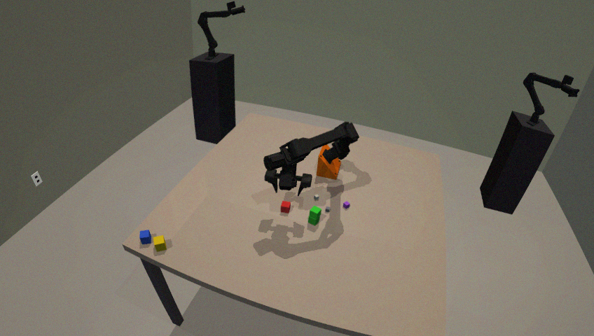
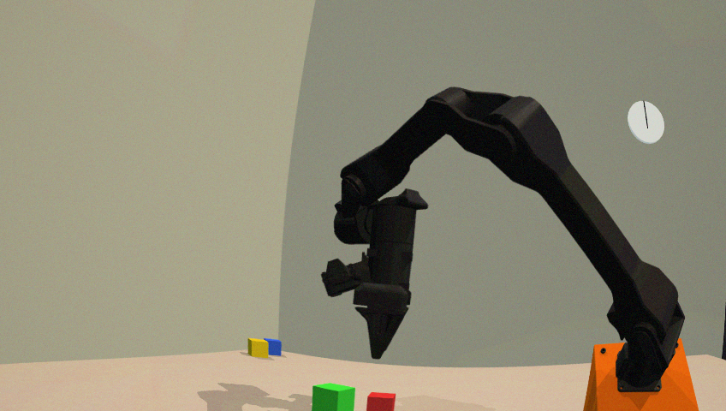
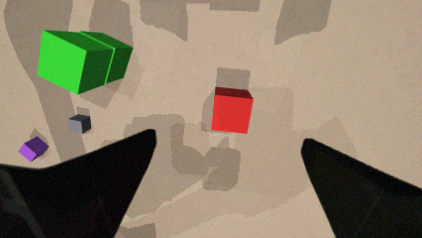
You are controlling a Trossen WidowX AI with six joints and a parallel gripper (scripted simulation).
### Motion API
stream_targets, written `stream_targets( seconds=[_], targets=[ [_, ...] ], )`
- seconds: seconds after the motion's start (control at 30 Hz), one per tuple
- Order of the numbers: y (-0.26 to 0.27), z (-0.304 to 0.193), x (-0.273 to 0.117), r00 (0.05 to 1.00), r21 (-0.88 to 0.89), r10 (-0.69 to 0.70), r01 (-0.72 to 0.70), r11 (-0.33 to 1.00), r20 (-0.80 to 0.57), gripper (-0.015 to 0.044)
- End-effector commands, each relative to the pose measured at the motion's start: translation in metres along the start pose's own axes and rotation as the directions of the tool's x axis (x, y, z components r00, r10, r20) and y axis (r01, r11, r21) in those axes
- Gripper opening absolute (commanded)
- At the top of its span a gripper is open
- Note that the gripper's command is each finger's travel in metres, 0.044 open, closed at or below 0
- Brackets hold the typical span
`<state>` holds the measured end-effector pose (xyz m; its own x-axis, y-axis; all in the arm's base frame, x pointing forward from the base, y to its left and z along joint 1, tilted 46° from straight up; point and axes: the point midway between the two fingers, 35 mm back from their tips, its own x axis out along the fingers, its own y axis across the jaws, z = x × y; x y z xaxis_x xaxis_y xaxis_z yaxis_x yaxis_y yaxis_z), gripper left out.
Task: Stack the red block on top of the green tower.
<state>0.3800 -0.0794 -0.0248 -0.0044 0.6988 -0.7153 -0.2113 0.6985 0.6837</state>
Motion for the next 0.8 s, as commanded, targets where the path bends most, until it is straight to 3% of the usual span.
stream_targets(
  seconds=[0.0, 0.23, 0.5, 0.77],
  targets=[
    [-0.003, -0.008, 0.001, 0.999, 0.054, 0.013, -0.011, 0.998, -0.035, 0.0440],
    [-0.007, -0.011, 0.009, 0.999, 0.054, 0.013, -0.011, 0.998, -0.035, 0.0440],
    [-0.006, -0.012, 0.051, 0.999, 0.054, 0.015, -0.013, 0.998, -0.034, 0.0440],
    [-0.006, -0.011, 0.056, 0.999, 0.054, 0.015, -0.013, 0.998, -0.034, 0.0440]
  ],
)
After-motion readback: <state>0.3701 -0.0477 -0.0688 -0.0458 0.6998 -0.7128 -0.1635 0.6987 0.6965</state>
